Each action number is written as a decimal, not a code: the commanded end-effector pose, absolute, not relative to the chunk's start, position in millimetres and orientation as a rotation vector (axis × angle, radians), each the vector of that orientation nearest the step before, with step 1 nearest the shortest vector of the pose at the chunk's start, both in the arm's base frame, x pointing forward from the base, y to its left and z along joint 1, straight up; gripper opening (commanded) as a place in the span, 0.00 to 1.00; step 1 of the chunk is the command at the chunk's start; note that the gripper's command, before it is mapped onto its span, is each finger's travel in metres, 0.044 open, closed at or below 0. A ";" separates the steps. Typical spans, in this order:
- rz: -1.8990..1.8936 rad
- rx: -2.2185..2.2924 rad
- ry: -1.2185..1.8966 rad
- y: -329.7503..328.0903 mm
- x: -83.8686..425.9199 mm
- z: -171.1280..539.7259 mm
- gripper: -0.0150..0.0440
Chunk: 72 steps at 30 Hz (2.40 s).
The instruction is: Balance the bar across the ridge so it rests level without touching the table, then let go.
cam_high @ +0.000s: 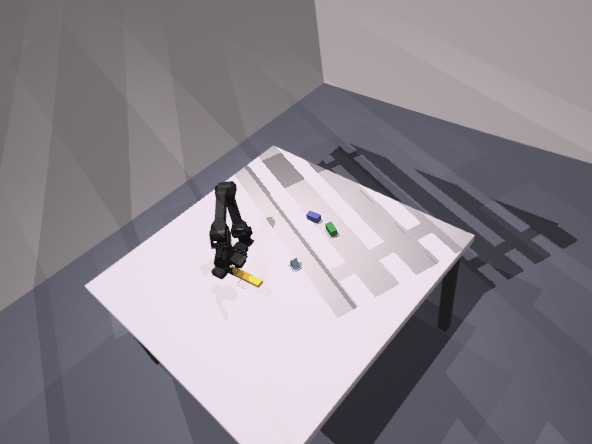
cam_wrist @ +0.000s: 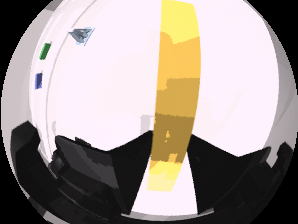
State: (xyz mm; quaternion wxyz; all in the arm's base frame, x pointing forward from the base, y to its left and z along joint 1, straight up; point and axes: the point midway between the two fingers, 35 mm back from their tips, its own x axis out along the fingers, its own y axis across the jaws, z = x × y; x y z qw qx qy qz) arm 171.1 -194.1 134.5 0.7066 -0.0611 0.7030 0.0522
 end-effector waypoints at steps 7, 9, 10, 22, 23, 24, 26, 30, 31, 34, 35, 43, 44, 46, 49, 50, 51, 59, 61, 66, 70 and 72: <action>0.102 -0.134 1.552 -190.3 171.7 155.5 0.25; 0.093 -0.125 1.551 -186.3 177.1 155.6 0.25; 0.088 -0.119 1.551 -184.1 180.0 155.6 0.25; 0.031 -0.056 1.549 -153.7 212.1 156.3 0.25; 0.026 -0.051 1.549 -150.9 214.6 156.4 0.25; 0.021 -0.045 1.549 -148.1 217.0 156.4 0.25; 0.012 -0.035 1.548 -142.3 221.7 156.5 0.25; -0.007 -0.014 1.547 -130.3 230.7 156.8 0.25; -0.012 -0.008 1.547 -127.2 232.9 156.8 0.25; -0.026 0.007 1.546 -117.7 239.1 157.0 0.25; -0.030 0.013 1.546 -114.4 241.1 157.0 0.25; -0.067 0.054 1.544 -87.7 255.2 157.4 0.25; -0.071 0.060 1.543 -84.3 256.8 157.5 0.25; -0.080 0.070 1.543 -77.2 259.8 157.6 0.25; -0.094 0.086 1.542 -66.4 263.9 157.7 0.25; -0.098 0.091 1.542 -62.7 265.2 157.7 0.25; -0.103 0.096 1.541 -59.2 266.4 157.8 0.25; -0.137 0.136 1.539 -29.8 274.3 158.1 0.25; -0.146 0.146 1.538 -22.1 275.8 158.2 0.25; -0.167 0.171 1.536 -3.0 278.7 158.5 0.25; -0.183 0.190 1.535 11.9 280.0 158.6 0.25; -0.191 0.199 1.534 19.5 280.4 158.7 0.25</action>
